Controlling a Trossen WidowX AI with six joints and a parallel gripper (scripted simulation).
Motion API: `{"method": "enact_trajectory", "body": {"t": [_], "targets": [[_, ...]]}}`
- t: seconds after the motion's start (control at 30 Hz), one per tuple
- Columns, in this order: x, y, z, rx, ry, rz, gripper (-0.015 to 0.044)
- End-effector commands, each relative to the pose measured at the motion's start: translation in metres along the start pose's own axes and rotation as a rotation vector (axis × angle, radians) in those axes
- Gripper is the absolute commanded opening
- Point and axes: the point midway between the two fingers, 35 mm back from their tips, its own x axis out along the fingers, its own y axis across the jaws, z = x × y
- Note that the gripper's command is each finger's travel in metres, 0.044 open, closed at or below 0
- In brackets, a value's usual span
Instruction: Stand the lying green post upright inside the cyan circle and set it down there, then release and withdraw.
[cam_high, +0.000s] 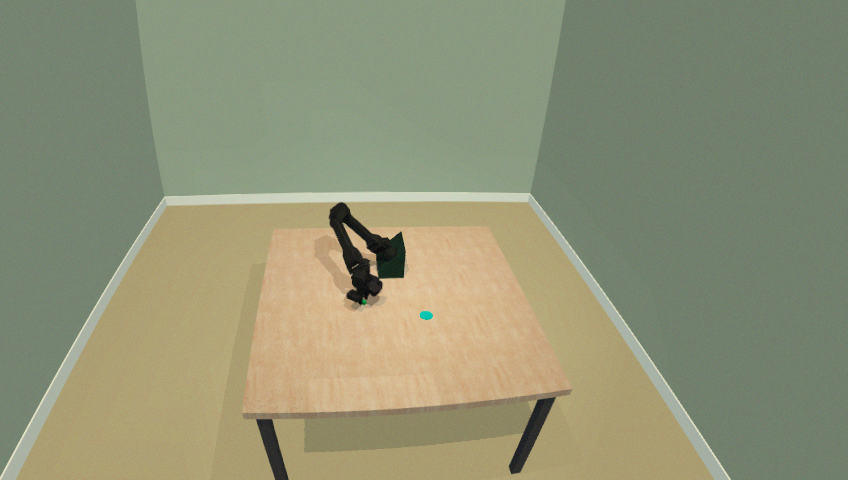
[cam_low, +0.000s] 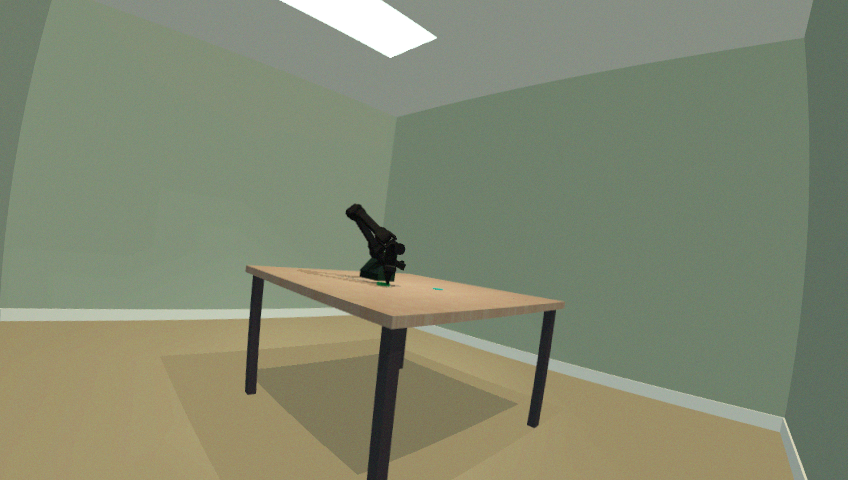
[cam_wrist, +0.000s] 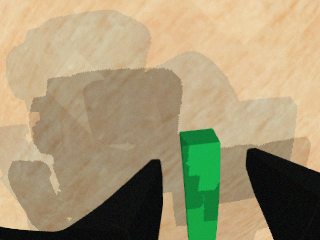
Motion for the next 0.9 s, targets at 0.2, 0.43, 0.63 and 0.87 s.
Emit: {"method": "enact_trajectory", "body": {"t": [0.2, 0.43, 0.63, 0.87], "targets": [[0.003, 0.002, 0.000, -0.008, -0.003, 0.002, 0.0023], [-0.010, 0.001, 0.004, -0.008, -0.008, 0.006, 0.0023], [-0.027, -0.001, 0.007, -0.007, -0.014, 0.010, 0.0023], [-0.049, -0.001, 0.008, -0.008, -0.016, 0.012, 0.0023]]}}
